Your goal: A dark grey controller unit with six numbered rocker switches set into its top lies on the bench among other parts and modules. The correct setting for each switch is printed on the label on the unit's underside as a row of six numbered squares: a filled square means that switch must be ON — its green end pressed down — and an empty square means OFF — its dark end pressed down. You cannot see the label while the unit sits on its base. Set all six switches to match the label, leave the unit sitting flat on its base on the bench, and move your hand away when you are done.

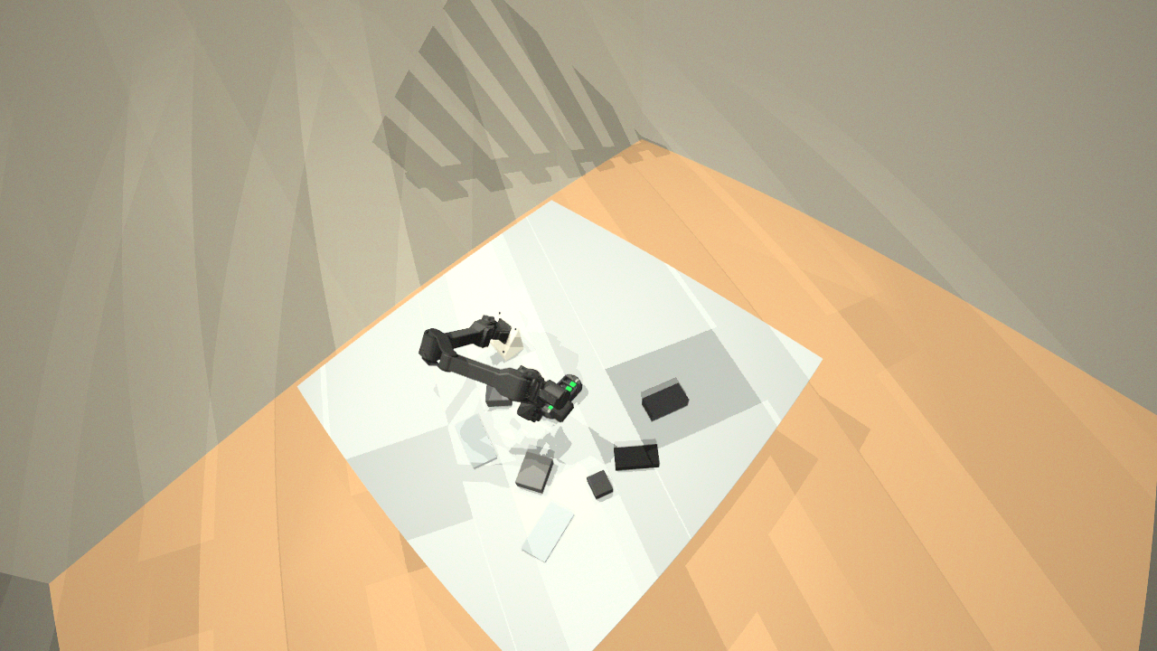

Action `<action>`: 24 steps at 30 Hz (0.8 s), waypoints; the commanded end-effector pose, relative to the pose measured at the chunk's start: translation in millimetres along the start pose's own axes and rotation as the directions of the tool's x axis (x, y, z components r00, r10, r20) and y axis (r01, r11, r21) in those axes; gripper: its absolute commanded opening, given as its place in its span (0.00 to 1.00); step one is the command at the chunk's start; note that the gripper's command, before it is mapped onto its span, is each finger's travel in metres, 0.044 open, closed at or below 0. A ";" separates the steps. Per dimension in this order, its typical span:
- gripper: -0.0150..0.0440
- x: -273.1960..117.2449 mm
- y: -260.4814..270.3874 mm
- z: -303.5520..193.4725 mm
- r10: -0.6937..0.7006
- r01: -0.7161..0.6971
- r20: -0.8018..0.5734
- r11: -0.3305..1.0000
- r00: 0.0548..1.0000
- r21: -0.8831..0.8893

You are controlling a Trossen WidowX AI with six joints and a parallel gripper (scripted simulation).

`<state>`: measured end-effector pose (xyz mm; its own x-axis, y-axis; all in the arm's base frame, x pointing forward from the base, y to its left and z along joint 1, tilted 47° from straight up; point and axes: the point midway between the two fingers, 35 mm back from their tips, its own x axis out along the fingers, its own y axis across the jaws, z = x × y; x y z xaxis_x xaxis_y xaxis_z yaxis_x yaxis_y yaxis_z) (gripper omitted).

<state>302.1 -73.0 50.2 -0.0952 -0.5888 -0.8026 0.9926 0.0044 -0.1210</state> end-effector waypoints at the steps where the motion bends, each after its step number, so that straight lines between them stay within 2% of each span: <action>1: 1.00 6.8 -0.6 1.5 -0.001 0.001 0.005 1.000 1.000 -0.007; 7: 1.00 13.7 -1.3 3.0 -0.001 0.001 0.007 1.000 1.000 -0.007; 11: 0.82 13.7 -1.3 3.0 -0.001 0.001 0.007 1.000 1.000 -0.007; 12: 0.81 13.7 -1.3 3.0 -0.001 0.001 0.007 1.000 1.000 -0.007; 24: 0.81 13.7 -1.3 3.0 -0.001 0.001 0.007 1.000 1.000 -0.007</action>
<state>299.7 -82.6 41.3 -0.0954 -0.5904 -0.8015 0.9926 0.0045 -0.1214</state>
